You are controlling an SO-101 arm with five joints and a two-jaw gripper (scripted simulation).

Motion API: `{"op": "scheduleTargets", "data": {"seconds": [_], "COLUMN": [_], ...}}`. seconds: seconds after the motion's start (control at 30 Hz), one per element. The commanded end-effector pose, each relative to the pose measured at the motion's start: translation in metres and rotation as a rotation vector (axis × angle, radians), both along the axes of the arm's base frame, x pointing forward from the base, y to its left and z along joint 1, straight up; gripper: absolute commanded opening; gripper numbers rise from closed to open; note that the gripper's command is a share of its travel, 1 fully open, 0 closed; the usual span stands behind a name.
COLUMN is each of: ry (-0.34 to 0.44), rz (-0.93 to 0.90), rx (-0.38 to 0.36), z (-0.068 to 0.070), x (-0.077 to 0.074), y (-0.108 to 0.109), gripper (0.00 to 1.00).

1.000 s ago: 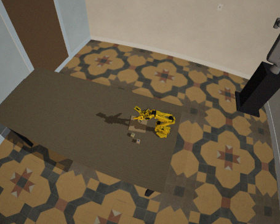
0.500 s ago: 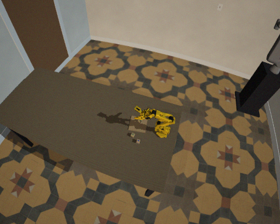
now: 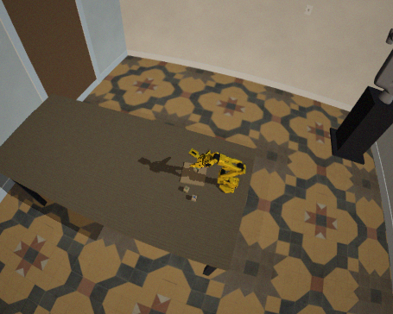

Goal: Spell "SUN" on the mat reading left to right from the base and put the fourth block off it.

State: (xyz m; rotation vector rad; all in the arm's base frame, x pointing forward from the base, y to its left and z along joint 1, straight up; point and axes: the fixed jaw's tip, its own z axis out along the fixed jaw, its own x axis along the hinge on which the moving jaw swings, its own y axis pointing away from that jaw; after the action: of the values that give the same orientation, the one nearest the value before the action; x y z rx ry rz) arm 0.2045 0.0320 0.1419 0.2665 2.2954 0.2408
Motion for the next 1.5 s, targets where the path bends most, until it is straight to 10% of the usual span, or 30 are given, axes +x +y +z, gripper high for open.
{"op": "scheduleTargets", "data": {"seconds": [0.0, 1.47], "ry": [-0.046, 0.136], "rz": [0.003, 0.054], "rx": [-0.009, -0.141], "z": [0.013, 0.0], "x": [0.0, -0.024], "y": [-0.002, -0.017], "gripper": [1.0, 1.0]}}
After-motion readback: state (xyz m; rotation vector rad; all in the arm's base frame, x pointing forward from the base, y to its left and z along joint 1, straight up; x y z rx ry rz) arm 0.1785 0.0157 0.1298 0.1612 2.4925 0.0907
